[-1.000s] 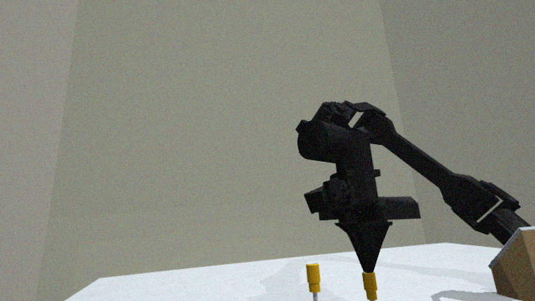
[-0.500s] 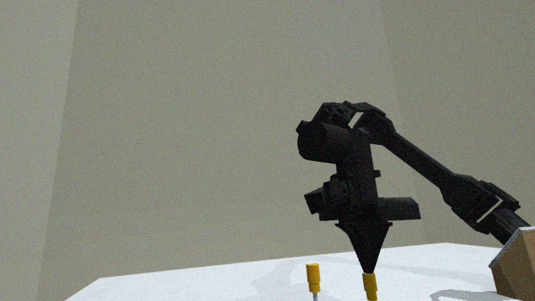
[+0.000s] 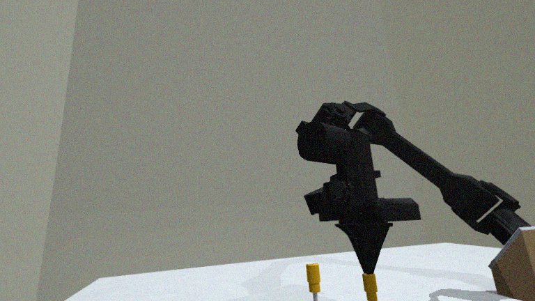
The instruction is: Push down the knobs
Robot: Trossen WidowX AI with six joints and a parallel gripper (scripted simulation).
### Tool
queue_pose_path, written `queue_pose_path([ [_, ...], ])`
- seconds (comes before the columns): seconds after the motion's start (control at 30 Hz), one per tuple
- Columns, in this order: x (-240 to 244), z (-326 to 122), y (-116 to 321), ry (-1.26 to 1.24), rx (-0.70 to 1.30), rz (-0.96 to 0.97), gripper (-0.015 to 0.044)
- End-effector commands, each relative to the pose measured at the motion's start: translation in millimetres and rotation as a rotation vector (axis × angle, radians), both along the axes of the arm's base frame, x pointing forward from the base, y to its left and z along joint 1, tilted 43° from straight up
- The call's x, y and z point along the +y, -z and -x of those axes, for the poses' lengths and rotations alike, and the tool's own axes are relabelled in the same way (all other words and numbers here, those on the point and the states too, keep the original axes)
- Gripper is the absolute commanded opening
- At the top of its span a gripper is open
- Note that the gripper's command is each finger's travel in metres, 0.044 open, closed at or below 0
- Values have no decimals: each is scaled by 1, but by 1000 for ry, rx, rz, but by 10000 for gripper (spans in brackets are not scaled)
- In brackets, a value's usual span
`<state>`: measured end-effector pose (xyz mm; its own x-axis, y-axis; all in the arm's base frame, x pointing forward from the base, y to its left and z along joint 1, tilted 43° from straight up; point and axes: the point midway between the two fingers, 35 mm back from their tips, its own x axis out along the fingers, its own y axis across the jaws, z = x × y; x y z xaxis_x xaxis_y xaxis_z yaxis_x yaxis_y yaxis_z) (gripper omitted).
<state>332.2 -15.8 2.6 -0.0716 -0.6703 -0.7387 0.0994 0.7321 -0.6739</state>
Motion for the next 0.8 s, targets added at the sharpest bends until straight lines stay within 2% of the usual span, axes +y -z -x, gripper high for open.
queue_pose_path([
  [0.0,-7,-1,5,16,1,5,0],
  [0.77,-1,-2,-1,15,1,5,0],
])
